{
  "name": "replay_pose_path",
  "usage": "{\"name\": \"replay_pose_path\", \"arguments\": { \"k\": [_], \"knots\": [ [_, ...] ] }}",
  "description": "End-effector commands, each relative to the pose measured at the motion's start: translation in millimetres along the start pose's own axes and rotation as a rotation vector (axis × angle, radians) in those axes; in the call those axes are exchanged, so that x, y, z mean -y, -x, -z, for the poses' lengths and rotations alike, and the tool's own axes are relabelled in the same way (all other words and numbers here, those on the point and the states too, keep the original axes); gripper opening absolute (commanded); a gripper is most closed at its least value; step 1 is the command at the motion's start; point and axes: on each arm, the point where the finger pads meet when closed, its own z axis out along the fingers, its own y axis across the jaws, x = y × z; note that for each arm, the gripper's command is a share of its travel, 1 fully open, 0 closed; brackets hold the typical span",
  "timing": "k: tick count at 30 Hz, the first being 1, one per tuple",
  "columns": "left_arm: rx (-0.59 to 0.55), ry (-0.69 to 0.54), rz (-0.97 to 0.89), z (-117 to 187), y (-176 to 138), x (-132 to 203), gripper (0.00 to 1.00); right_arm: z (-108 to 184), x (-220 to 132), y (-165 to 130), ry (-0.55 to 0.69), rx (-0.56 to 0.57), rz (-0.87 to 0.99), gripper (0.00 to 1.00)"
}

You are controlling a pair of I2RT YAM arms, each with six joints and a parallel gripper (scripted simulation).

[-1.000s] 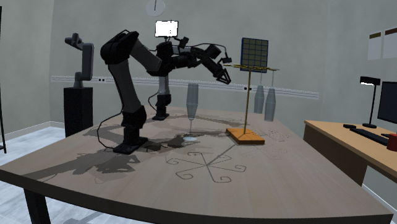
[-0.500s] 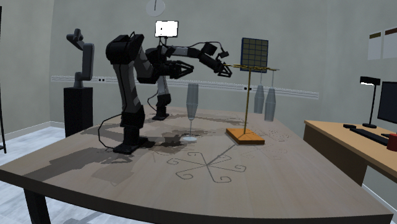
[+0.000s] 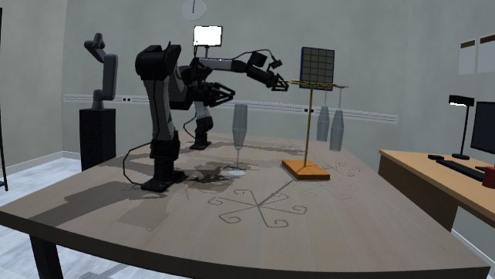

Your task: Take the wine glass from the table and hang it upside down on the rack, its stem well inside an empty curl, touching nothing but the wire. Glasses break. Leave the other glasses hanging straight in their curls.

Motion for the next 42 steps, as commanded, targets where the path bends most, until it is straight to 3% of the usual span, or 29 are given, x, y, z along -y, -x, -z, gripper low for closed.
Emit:
{"name": "replay_pose_path", "arguments": {
  "k": [1,42],
  "knots": [
    [0.103,-0.024,-0.02,11.8,23.7,-3.5,1.0,1.1,7.2,-7.5,-0.011,-0.003,0.021,0.63],
    [0.411,0.033,-0.145,69.0,74.7,-49.6,1.0,1.8,50.5,-64.8,-0.01,-0.005,0.305,0.63]
  ]
}}
